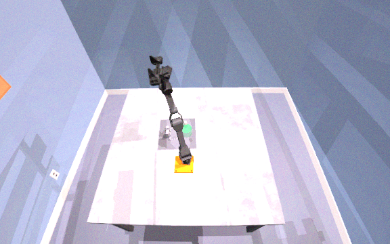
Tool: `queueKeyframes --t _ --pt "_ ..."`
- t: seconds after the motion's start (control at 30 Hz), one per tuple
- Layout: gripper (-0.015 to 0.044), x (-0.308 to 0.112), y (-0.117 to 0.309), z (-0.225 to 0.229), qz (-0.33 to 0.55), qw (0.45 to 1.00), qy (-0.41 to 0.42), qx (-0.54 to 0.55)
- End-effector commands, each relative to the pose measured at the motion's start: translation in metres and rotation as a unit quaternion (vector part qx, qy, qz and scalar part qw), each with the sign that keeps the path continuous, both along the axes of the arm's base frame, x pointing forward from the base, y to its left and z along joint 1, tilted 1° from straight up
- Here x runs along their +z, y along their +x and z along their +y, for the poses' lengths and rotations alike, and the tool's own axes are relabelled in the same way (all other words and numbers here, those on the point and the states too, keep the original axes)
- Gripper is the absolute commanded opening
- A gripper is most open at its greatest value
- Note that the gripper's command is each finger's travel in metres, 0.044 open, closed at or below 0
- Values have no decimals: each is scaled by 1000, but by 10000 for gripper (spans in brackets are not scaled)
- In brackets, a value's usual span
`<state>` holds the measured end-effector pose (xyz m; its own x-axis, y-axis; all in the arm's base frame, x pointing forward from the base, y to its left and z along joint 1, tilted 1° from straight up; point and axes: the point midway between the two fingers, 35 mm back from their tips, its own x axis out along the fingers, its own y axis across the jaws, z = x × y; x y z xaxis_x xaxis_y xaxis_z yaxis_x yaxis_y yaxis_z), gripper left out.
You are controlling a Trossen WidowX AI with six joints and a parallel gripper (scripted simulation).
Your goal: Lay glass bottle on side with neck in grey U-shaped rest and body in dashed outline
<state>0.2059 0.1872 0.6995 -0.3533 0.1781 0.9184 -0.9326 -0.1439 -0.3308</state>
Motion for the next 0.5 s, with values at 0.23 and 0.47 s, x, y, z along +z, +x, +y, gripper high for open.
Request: queueKeyframes --t 0.23,0.47 --pt "440 3 54 6 130 989 -64 -21" --pt "440 -23 128 5 323 936 -133 -48"
